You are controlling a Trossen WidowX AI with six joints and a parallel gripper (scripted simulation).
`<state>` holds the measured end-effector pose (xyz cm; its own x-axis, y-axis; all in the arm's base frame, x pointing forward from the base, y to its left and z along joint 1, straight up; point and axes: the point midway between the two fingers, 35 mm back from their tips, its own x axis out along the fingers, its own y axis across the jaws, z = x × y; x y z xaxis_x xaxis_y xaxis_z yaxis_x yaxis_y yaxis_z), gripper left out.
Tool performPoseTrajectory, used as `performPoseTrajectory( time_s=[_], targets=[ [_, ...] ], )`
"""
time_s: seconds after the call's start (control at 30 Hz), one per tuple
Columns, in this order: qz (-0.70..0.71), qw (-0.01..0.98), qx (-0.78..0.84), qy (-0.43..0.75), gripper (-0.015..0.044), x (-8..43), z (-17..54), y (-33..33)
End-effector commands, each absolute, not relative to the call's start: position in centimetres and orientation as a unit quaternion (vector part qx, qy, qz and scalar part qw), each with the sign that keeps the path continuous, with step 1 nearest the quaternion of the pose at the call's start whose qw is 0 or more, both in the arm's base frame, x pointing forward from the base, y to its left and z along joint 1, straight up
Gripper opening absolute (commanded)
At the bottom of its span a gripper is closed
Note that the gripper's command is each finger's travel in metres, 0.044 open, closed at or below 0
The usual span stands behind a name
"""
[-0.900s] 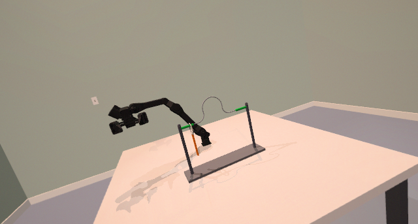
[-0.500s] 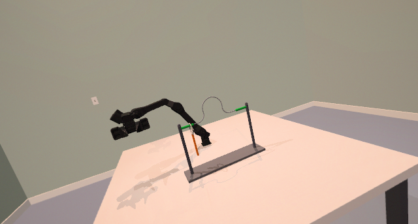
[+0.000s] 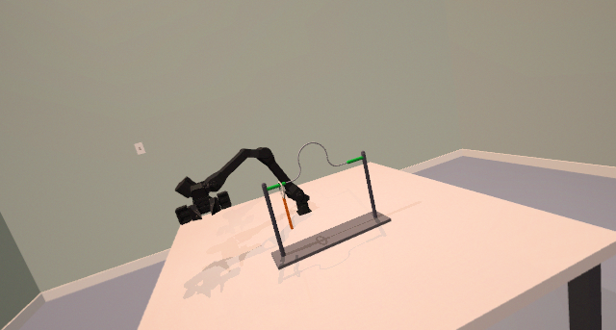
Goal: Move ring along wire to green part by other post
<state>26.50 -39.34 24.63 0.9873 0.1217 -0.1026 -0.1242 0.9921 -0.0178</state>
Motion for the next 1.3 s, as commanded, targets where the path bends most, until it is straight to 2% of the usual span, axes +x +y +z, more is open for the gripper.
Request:
performPoseTrajectory(
  time_s=[0.0, 0.47, 1.27],
  targets=[
    [0.052, 0.997, -0.004, 0.056, 0.016, 26.5, 22.2, -38.2],
    [0.025, 0.998, 0.008, 0.063, 0.016, 25.8, 16.5, -33.6],
    [0.027, 0.998, -0.01, 0.05, 0.016, 23.3, 9.0, -19.6]
  ],
)
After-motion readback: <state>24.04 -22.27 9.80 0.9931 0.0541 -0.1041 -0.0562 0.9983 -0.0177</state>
